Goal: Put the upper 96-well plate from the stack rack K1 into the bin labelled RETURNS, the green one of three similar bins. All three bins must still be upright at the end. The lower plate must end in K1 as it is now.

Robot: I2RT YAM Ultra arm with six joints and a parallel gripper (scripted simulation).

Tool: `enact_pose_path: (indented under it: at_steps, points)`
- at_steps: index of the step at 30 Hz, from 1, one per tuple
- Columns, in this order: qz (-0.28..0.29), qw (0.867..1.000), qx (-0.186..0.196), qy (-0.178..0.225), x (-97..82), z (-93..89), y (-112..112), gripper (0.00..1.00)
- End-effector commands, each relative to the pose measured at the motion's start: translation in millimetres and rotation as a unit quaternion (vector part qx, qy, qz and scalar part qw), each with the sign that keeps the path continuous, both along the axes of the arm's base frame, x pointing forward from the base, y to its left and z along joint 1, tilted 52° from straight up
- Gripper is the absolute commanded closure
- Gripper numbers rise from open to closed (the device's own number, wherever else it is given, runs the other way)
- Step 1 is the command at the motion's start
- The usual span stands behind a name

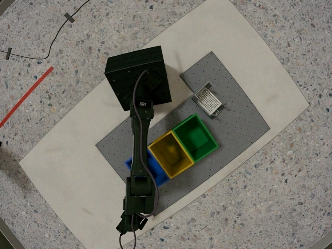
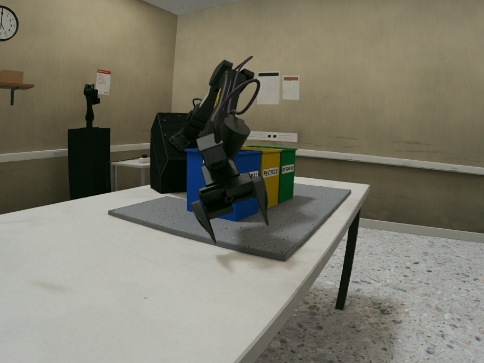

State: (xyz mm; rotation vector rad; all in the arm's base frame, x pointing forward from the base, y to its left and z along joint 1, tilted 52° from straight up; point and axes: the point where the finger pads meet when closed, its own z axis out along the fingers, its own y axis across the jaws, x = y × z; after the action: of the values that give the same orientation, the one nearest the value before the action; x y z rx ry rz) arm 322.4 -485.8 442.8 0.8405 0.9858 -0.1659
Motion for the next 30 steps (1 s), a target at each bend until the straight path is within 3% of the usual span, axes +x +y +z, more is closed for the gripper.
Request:
enact_pose_path:
  at_steps: [1,9,16,17,19,24,30]
  points:
    - [0.018,0.998,-0.054,-0.033,-1.3,57.2,30.3,0.00]
    - [0.007,0.999,-0.045,-0.026,12.9,66.1,46.2,0.00]
    - [-0.003,0.999,-0.046,-0.025,3.9,66.0,39.6,0.00]
    - [0.021,0.997,-0.064,-0.027,8.2,72.8,47.3,0.00]
    - [0.026,0.998,-0.052,-0.024,22.9,69.7,57.1,0.00]
    - [0.025,0.998,-0.052,-0.025,31.7,73.3,66.9,0.00]
    - [0.015,0.998,-0.056,-0.027,22.6,75.8,60.7,0.00]
